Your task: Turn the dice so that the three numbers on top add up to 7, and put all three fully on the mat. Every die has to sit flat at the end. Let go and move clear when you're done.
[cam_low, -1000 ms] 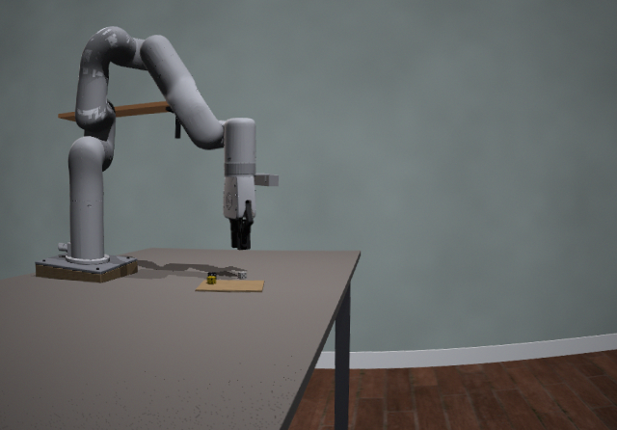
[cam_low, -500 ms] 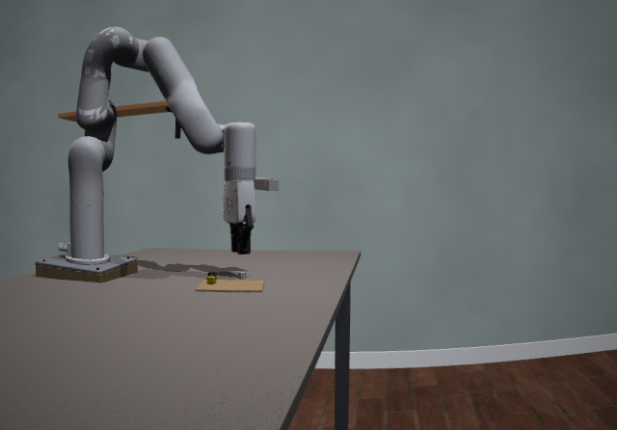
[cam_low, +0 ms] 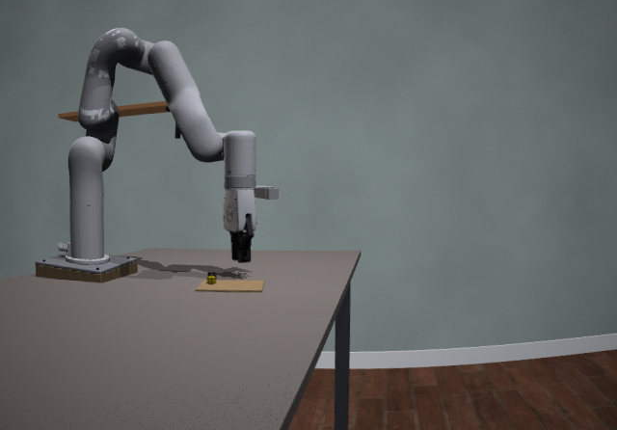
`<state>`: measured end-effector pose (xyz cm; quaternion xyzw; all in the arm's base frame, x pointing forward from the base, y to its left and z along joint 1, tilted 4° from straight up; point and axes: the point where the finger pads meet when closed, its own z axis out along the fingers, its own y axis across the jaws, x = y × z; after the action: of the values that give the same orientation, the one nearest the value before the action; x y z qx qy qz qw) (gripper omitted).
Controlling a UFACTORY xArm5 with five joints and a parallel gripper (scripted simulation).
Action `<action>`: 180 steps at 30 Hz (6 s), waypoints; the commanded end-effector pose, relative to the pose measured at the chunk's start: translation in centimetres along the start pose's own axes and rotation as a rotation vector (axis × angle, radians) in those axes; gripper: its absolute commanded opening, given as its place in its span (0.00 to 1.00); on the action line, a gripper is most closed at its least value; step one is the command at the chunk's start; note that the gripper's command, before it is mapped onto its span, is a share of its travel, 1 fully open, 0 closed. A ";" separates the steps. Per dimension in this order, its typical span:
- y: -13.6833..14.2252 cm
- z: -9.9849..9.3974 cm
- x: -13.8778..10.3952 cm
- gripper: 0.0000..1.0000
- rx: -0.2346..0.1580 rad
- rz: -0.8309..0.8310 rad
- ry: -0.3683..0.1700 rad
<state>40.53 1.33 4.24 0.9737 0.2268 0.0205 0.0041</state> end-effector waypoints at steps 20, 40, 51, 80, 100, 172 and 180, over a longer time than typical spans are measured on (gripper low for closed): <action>0.2 1.9 0.1 0.31 -0.001 0.000 0.003; 0.2 2.0 0.1 0.31 -0.001 0.000 0.003; 0.2 2.0 0.1 0.31 -0.001 0.000 0.003; 0.3 2.0 0.2 0.31 -0.002 0.000 0.003; 0.3 2.0 0.2 0.31 -0.002 0.000 0.003; 0.5 4.0 0.1 0.31 -0.002 0.000 0.003; 0.5 4.0 0.1 0.11 -0.002 0.000 0.003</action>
<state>40.90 0.95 0.21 0.9737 0.2268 0.0209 0.0044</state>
